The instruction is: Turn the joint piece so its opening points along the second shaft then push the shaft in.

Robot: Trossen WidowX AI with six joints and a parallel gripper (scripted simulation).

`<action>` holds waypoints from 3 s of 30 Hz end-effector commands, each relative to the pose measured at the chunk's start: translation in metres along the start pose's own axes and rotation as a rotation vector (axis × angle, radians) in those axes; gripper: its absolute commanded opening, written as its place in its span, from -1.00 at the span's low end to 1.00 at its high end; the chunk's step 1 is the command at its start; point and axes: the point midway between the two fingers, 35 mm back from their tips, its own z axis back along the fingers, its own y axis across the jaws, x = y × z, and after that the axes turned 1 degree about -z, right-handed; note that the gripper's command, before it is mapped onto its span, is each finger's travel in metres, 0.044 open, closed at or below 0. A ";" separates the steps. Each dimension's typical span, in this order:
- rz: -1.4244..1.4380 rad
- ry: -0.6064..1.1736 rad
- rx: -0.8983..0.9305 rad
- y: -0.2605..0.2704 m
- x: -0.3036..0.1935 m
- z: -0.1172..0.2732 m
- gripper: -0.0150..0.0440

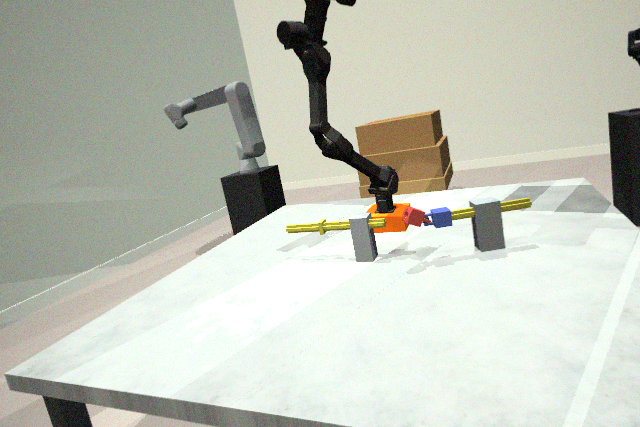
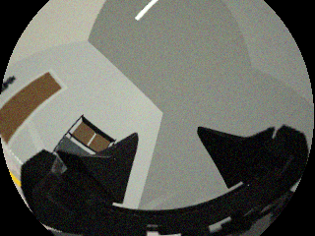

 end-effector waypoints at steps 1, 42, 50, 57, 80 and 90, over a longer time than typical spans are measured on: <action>0.000 0.000 0.000 0.000 0.000 0.000 0.95; 0.217 0.026 0.390 0.185 0.103 -0.002 1.00; 0.224 0.102 0.466 0.225 0.091 -0.002 1.00; 0.243 0.185 0.524 0.256 0.073 -0.001 1.00; 0.326 0.491 0.624 0.314 -0.014 0.008 1.00; 0.351 0.672 0.656 0.329 -0.067 0.022 1.00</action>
